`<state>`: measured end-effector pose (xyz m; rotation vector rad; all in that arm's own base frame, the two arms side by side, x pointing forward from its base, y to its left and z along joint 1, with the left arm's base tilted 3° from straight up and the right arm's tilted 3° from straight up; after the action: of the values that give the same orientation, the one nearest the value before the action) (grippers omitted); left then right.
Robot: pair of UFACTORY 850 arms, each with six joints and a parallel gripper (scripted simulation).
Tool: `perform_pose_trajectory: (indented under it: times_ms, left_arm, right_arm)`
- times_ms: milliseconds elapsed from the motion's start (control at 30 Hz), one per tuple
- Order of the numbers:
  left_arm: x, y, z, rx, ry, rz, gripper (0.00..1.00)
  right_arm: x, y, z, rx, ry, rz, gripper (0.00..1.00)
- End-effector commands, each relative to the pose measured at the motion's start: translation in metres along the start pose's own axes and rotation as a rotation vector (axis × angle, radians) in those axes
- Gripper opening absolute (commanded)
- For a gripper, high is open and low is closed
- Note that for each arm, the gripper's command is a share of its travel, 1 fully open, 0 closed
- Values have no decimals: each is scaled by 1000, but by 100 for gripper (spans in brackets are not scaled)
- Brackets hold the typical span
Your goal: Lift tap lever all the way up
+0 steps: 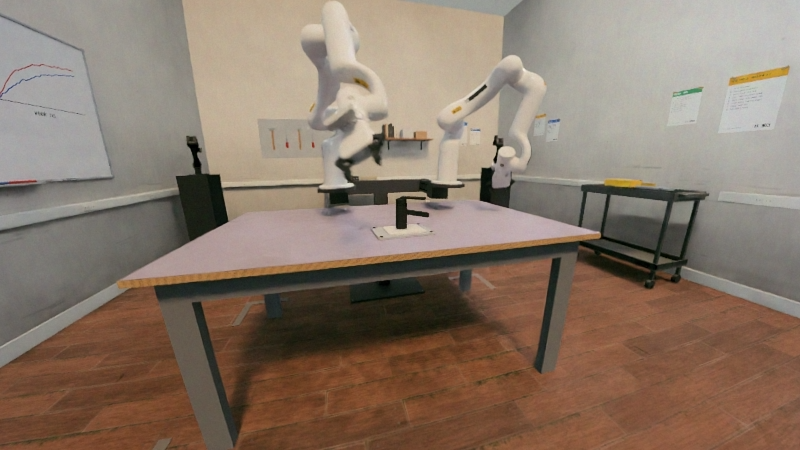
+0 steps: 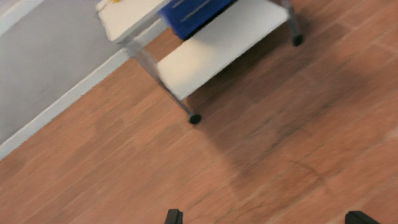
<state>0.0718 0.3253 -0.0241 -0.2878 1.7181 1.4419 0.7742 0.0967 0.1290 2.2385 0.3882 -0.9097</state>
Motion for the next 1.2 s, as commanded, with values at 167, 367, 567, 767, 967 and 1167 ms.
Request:
perform_pose_trajectory:
  times_ms: [167, 367, 567, 767, 967, 1167]
  left_arm:
    - [0, 0, 0, -1, -1, 0, 100]
    - [0, 0, 0, -1, -1, 0, 100]
    - [0, 0, 0, -1, -1, 0, 100]
    - [0, 0, 0, -1, -1, 0, 100]
    - [0, 0, 0, -1, -1, 0, 100]
    - [0, 0, 0, -1, -1, 0, 100]
  right_arm:
    - [-38, 102, 64, 41, -104, 18, 100]
    - [-70, 159, 110, 73, -169, 24, 100]
    - [-95, 190, 142, 108, -234, 26, 100]
    - [-118, 220, 170, 108, -234, 26, 100]
    - [-173, 263, 229, 174, -338, 22, 100]
    - [-226, 291, 279, 231, -416, 13, 100]
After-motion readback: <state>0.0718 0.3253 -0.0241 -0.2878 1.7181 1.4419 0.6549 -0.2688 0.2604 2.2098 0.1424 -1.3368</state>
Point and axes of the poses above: on each arm, the point where the finger pads meet when closed, its own x axis out along the fingers, its own z axis across the jaws, y = z × x, the point moved 1 cm from there along -x, back along the fingers, and after that the axes turned 11 degrees about x, right-handed, at the moved point
